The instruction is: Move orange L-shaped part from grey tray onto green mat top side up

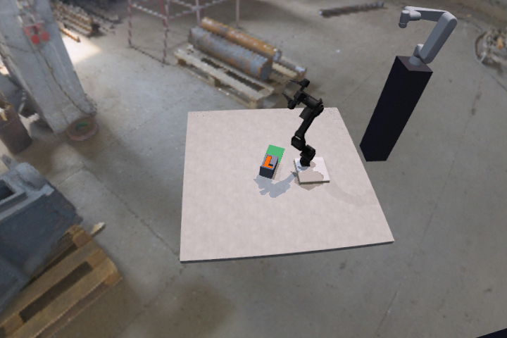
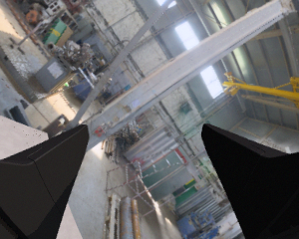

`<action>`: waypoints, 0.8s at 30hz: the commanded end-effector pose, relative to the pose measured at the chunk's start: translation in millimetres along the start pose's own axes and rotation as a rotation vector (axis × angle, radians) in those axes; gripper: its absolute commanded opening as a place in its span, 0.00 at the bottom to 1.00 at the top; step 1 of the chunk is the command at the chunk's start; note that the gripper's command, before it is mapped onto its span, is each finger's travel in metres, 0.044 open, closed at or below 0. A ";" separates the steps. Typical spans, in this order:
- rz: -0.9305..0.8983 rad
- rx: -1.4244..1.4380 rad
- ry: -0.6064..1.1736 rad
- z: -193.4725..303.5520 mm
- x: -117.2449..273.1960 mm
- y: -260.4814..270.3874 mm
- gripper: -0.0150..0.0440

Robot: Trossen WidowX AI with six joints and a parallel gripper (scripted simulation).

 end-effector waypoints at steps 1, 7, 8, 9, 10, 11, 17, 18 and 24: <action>-0.002 -0.005 -0.010 0.5 0.9 -1.2 0.89; -0.022 -0.238 -0.211 6.7 14.2 -32.4 0.62; -0.030 -0.277 -0.256 8.5 16.2 -37.9 0.58; -0.032 -0.324 -0.293 12.2 17.1 -44.5 0.56; -0.056 -0.385 -0.319 17.6 17.6 -48.5 0.56; -0.063 -0.438 -0.354 21.8 17.3 -54.7 0.56; -0.107 -0.776 -0.527 48.3 6.4 -79.9 0.56; -0.114 -0.825 -0.551 55.2 1.6 -82.6 0.56; -0.189 -1.141 -0.622 86.9 -38.1 -86.8 0.56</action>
Point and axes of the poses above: the point midway between the two fingers, 35 mm back from their tips, its own x axis back along the fingers, its own y axis across the jaws, z = x × y, the point moved 5 cm from there along x, back along the fingers, and after that the axes turned 3 degrees about x, right-handed, at the moved point
